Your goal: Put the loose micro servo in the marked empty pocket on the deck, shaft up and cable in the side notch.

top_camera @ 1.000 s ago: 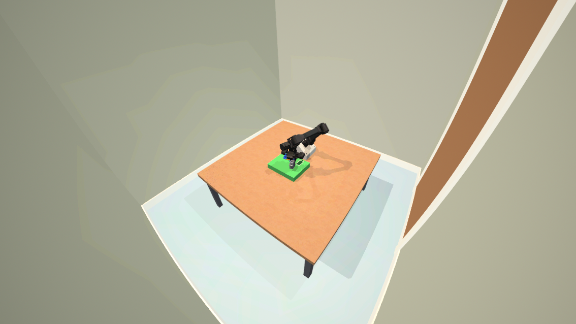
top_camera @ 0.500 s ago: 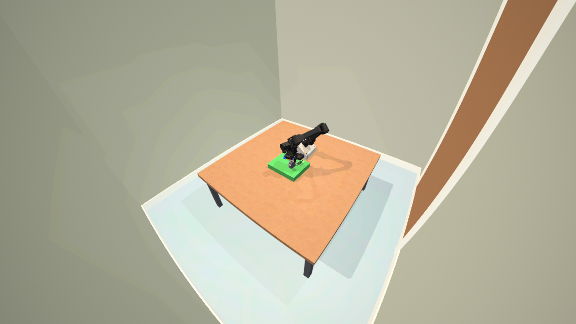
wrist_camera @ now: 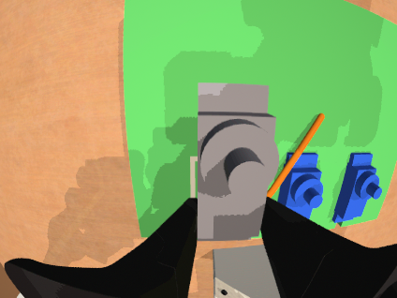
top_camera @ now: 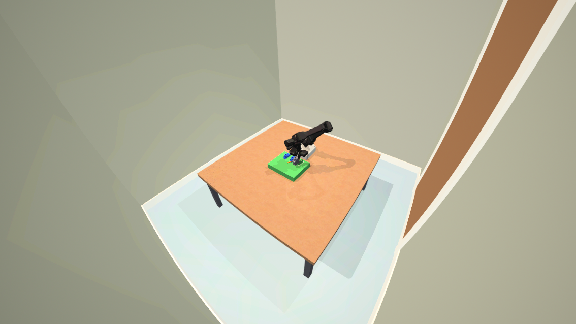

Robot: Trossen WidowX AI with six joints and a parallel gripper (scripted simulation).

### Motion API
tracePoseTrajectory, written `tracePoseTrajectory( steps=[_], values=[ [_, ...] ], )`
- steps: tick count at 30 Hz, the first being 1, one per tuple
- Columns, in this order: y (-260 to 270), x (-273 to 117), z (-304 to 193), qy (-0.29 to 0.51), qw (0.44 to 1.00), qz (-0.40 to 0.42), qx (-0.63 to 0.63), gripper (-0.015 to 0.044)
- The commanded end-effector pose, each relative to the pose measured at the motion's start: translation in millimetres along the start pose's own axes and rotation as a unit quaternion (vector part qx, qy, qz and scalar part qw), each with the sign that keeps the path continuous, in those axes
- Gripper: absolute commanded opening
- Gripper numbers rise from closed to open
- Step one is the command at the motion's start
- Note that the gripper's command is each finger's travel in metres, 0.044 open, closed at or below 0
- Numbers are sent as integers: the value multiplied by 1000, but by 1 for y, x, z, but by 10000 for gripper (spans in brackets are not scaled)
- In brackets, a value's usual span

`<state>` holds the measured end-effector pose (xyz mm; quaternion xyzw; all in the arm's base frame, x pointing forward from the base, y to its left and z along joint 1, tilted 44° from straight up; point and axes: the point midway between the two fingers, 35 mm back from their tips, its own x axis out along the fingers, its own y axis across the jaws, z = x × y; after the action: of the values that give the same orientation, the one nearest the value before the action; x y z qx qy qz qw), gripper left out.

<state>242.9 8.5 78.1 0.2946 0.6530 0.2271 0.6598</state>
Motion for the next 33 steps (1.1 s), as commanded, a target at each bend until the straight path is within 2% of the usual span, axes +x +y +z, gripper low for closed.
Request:
tracePoseTrajectory(
  steps=[1, 9, 33],
  values=[
    [-1, 0, -20, 0, 1000, -1, 1, 0],
    [-1, 0, -53, 1, 1000, -1, 1, 0],
    [-1, 20, -54, 1, 1000, -1, 1, 0]
  ],
)
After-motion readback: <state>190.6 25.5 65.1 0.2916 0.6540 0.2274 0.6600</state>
